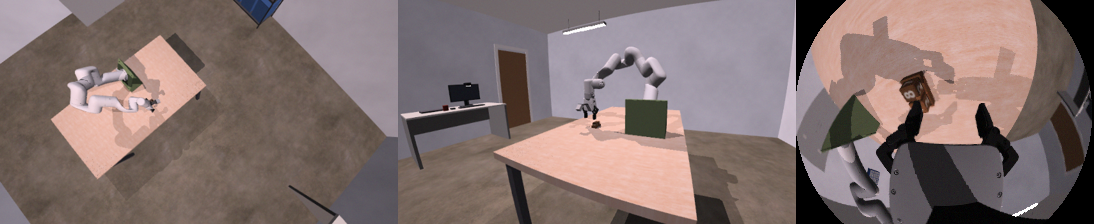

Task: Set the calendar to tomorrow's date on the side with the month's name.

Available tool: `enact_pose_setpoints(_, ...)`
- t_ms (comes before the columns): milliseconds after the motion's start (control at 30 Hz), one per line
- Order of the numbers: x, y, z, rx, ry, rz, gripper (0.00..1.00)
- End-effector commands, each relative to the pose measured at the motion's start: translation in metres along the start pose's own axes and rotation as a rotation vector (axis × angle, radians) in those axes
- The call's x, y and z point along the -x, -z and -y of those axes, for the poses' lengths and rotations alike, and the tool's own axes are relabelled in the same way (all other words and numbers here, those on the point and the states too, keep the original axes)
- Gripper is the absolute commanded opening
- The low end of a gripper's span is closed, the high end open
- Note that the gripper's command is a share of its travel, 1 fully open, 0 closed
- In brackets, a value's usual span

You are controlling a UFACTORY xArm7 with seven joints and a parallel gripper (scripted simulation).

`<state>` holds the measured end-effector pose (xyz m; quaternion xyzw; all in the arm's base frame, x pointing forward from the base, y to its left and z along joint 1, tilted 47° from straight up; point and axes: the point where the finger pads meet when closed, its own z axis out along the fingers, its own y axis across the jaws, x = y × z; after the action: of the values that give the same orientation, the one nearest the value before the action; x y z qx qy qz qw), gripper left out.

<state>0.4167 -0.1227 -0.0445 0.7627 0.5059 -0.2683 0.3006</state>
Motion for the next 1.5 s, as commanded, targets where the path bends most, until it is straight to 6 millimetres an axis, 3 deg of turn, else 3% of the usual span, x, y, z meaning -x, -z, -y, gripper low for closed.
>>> enact_pose_setpoints(0, 0.011, 0.002, -0.02, 0.001, 0.048, -0.003, 1.0)
enact_pose_setpoints(333, 0.015, 0.002, -0.027, 0.001, 0.14, -0.003, 1.0)
enact_pose_setpoints(467, 0.027, 0.002, -0.046, 0.001, 0.153, -0.003, 1.0)
enact_pose_setpoints(767, 0.03, 0.002, -0.05, 0.001, 0.245, -0.003, 1.0)
enact_pose_setpoints(900, 0.042, 0.002, -0.07, 0.001, 0.258, -0.003, 1.0)
enact_pose_setpoints(1267, 0.042, -0.007, -0.071, 0.001, 0.258, -0.003, 1.0)
enact_pose_setpoints(1467, 0.042, -0.024, -0.071, 0.001, 0.258, -0.003, 1.0)
